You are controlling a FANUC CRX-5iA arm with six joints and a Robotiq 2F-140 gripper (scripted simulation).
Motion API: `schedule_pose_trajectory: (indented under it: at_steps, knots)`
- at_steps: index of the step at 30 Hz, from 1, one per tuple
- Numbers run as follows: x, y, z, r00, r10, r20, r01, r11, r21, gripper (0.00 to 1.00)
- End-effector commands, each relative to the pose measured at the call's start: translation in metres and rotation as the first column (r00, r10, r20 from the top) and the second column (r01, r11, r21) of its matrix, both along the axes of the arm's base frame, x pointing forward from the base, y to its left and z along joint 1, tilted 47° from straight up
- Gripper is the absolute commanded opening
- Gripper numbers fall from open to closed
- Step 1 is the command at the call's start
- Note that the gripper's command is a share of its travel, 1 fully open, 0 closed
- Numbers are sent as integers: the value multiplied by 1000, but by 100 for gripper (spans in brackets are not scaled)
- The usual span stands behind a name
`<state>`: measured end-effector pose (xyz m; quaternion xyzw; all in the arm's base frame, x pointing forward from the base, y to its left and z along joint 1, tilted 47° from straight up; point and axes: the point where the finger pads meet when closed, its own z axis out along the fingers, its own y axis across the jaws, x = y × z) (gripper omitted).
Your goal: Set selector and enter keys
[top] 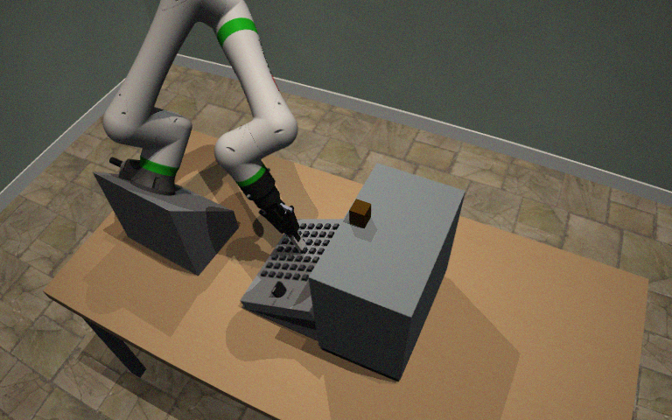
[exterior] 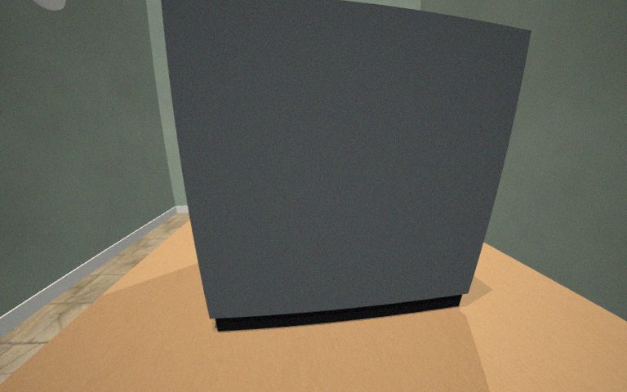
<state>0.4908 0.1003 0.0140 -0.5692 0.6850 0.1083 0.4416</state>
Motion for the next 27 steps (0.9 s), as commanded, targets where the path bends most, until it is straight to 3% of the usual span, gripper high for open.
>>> schedule_pose_trajectory:
  at_steps: [1, 27]
  knots:
    - [0, 0, 0, 1000, 0, 0, 0, 1000, 0, 0]
    - [1, 2, -2, 1000, 0, 0, 0, 1000, 0, 0]
